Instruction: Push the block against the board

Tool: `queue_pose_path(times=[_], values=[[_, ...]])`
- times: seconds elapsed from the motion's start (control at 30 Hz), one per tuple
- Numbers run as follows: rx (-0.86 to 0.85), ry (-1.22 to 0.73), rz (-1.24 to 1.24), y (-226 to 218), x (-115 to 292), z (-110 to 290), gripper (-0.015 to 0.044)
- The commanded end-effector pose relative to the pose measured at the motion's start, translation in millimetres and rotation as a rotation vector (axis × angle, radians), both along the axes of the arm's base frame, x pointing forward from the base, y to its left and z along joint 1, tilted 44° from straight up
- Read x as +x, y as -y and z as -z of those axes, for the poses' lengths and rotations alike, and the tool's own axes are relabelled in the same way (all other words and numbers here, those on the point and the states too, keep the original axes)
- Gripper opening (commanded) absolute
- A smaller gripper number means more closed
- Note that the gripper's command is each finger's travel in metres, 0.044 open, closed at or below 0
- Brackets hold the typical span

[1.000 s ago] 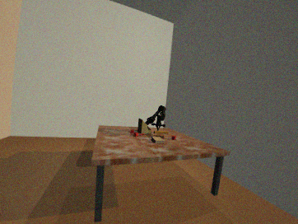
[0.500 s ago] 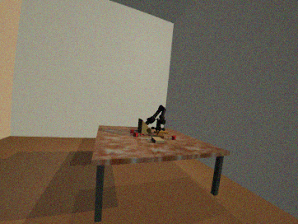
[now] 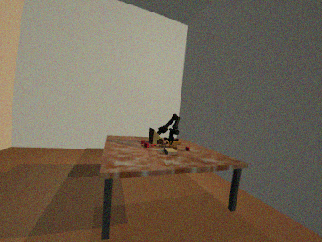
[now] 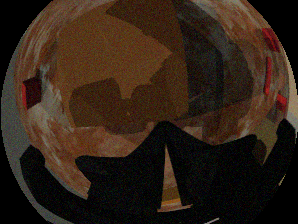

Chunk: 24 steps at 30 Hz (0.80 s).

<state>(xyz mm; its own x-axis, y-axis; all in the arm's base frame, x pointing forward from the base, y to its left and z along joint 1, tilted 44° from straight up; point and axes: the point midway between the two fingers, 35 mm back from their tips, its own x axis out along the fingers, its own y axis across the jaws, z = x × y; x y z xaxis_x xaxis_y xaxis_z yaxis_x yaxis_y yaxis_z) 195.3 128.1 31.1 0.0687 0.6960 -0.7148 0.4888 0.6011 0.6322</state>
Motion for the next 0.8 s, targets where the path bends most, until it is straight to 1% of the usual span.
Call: queue_pose_path(times=[0.0, 0.77], values=[[-0.003, 0.004, -0.001, 2.0, 5.9, 1.3, 0.0000], [-0.005, 0.006, -0.001, 11.0, 29.8, 6.9, 0.0000]])
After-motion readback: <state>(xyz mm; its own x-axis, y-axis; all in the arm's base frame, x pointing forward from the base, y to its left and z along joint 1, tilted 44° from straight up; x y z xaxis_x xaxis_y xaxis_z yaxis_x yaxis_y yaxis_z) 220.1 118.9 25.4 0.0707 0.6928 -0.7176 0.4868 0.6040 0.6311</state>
